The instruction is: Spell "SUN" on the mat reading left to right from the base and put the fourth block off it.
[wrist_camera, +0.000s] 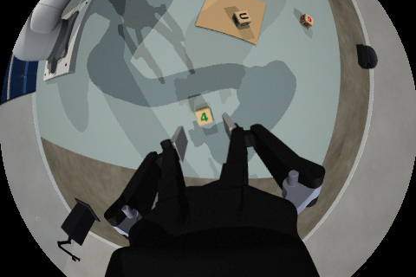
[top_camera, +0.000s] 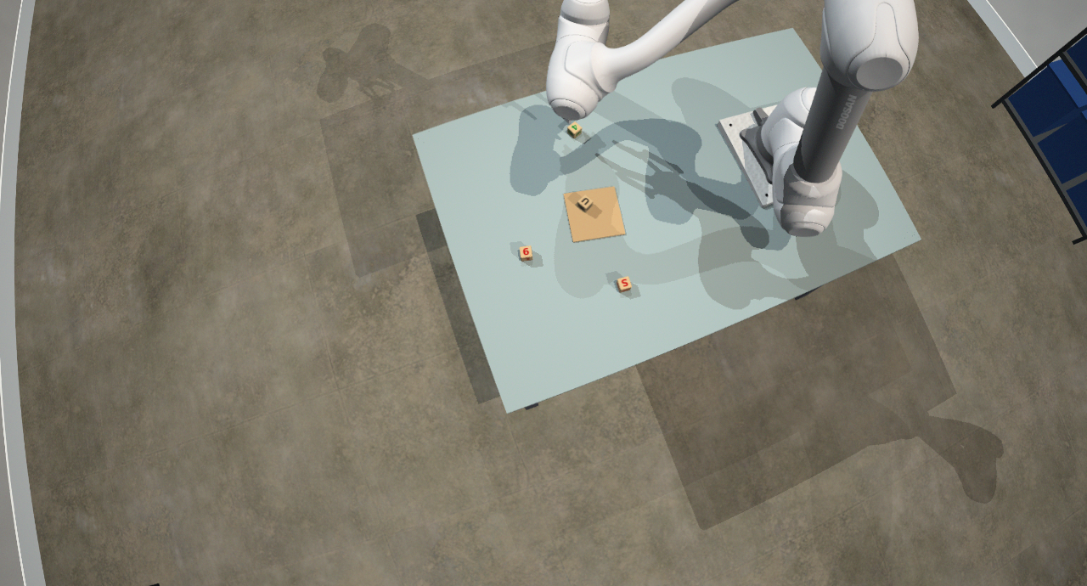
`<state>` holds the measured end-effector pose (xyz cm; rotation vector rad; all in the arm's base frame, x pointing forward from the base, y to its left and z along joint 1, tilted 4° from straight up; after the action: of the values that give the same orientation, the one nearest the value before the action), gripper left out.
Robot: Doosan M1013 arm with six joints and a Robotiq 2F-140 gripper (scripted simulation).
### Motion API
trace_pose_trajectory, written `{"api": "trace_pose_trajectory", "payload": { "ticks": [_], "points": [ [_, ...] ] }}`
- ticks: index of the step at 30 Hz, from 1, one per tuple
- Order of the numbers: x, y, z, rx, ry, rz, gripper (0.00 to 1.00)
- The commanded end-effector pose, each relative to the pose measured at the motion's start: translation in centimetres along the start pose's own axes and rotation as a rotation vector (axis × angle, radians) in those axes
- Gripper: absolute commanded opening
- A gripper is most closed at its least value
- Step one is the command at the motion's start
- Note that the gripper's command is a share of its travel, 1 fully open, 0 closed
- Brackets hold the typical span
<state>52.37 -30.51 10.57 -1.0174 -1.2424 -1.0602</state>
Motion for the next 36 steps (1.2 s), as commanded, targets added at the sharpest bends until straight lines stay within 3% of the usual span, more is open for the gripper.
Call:
{"api": "trace_pose_trajectory", "payload": {
  "ticks": [1, 36],
  "points": [
    [-0.51, 0.04, 0.21, 0.014, 0.000, 0.007, 0.40],
    [-0.91, 0.04, 0.20, 0.014, 0.000, 0.007, 0.40]
  ]
}}
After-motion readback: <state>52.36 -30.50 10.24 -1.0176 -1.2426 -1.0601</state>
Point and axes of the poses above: the point where the finger pads meet when closed, its own x axis back along the fingers, its own y axis across the jaws, z = x × y, the point moved 3 cm from there along x, back along the fingers, and after that the axes turned 3 degrees about -x, right-handed, at the moved point
